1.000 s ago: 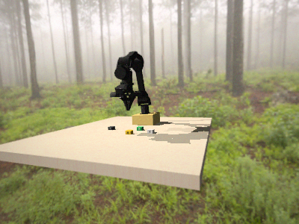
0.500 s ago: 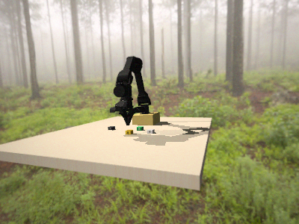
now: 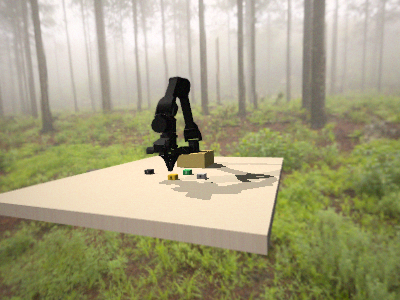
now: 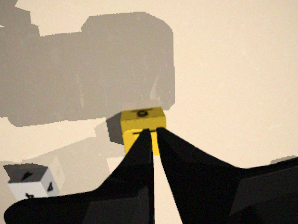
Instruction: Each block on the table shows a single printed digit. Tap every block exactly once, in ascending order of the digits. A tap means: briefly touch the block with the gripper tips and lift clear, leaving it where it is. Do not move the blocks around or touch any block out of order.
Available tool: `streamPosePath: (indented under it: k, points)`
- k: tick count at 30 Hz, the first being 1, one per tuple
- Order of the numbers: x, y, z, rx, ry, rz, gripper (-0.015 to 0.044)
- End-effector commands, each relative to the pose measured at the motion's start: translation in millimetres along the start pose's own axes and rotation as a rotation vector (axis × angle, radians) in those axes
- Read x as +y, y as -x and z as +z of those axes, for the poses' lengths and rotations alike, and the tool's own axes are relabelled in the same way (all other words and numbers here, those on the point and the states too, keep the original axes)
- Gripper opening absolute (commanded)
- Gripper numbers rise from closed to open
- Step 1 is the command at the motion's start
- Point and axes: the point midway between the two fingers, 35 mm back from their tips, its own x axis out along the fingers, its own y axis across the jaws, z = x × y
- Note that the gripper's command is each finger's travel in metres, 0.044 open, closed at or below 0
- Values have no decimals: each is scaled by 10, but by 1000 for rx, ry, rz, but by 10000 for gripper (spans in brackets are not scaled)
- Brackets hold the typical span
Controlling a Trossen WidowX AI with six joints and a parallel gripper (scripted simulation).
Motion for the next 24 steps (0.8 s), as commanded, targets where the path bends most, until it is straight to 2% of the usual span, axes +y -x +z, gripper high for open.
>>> streamPosePath:
  k: [1, 17, 20, 24]
  points:
    - [-1, -120, -48, 22, 5, -1, 20]
    - [-2, -190, -53, 22, 5, -1, 20]
    - [-1, 78, -41, 20, 4, -1, 20]
    - [-1, 111, -44, 22, 4, -1, 20]
